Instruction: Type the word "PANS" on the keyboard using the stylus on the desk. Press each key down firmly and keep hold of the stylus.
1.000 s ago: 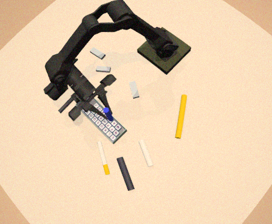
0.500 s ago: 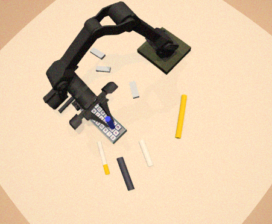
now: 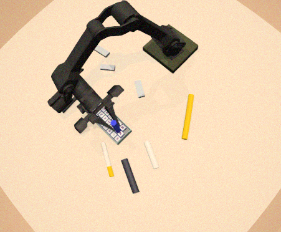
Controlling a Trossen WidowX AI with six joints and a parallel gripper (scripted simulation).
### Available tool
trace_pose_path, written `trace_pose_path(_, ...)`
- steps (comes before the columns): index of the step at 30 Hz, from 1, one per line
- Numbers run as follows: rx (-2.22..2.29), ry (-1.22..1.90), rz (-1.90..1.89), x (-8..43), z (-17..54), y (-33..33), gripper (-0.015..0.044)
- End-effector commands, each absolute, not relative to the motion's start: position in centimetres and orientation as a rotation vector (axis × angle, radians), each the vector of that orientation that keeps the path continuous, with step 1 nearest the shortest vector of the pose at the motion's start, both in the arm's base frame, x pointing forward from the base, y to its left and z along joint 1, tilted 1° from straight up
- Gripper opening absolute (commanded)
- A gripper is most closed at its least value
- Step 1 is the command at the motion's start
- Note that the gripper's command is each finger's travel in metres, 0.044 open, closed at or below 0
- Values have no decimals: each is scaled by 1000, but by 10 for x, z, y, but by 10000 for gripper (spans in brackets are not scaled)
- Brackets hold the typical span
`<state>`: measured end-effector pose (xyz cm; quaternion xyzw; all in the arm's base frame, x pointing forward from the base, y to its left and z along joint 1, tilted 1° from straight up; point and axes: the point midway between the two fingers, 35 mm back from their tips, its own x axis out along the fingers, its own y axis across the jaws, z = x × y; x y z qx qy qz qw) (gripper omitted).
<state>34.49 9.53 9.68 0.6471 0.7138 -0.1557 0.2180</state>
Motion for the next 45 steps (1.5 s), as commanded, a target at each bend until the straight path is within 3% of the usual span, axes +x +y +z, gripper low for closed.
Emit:
trace_pose_path(1,1798,1980,-435,345,93,96,81)
trace_pose_path(45,1798,1980,-435,346,76,96,81)
